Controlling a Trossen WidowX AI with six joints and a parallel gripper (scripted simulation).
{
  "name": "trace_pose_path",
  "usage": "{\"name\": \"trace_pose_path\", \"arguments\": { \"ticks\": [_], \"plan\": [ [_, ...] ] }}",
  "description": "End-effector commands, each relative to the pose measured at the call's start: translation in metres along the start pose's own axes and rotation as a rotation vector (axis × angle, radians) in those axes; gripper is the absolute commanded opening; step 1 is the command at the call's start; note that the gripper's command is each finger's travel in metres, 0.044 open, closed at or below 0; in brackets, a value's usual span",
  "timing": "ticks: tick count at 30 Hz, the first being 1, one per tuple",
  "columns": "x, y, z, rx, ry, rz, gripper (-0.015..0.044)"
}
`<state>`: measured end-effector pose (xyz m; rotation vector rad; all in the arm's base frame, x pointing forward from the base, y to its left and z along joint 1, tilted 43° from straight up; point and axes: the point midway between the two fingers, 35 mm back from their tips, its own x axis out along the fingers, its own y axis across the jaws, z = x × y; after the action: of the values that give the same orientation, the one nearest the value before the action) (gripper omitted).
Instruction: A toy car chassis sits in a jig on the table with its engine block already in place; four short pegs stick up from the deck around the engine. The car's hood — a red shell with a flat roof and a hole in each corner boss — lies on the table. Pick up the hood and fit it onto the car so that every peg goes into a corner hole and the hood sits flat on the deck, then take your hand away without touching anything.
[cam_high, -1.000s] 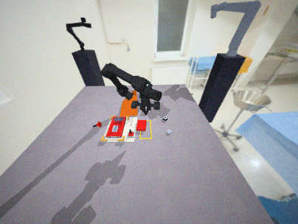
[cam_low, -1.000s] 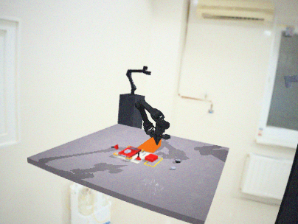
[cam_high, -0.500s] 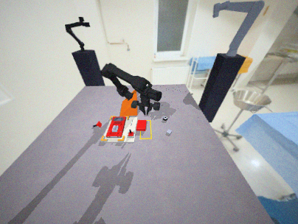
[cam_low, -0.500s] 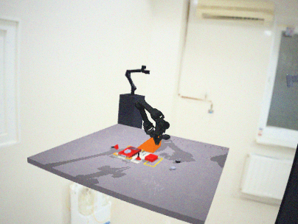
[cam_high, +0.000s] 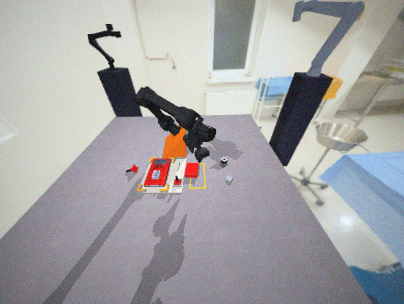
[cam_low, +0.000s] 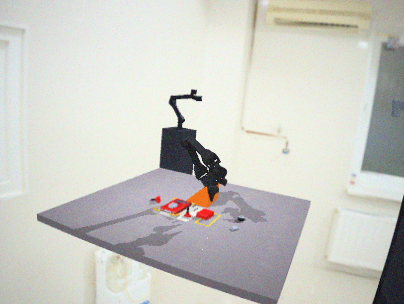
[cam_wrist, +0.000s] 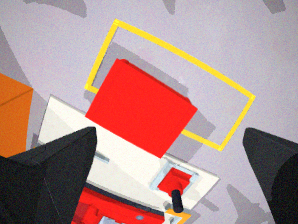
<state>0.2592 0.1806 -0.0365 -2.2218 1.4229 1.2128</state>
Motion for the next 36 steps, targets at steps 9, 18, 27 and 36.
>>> {"name": "trace_pose_path", "arguments": {
  "ticks": [9,18,27,36],
  "plan": [
    [0.013,0.008,-0.009,0.731,0.008,0.004,0.0440],
    [0.023,0.013,-0.014,1.313,0.013,0.005,0.0440],
    [0.033,0.018,-0.018,1.894,0.020,0.002,0.0440],
    [0.036,0.020,-0.020,2.118,0.024,0.000,0.0440]
  ]
}}
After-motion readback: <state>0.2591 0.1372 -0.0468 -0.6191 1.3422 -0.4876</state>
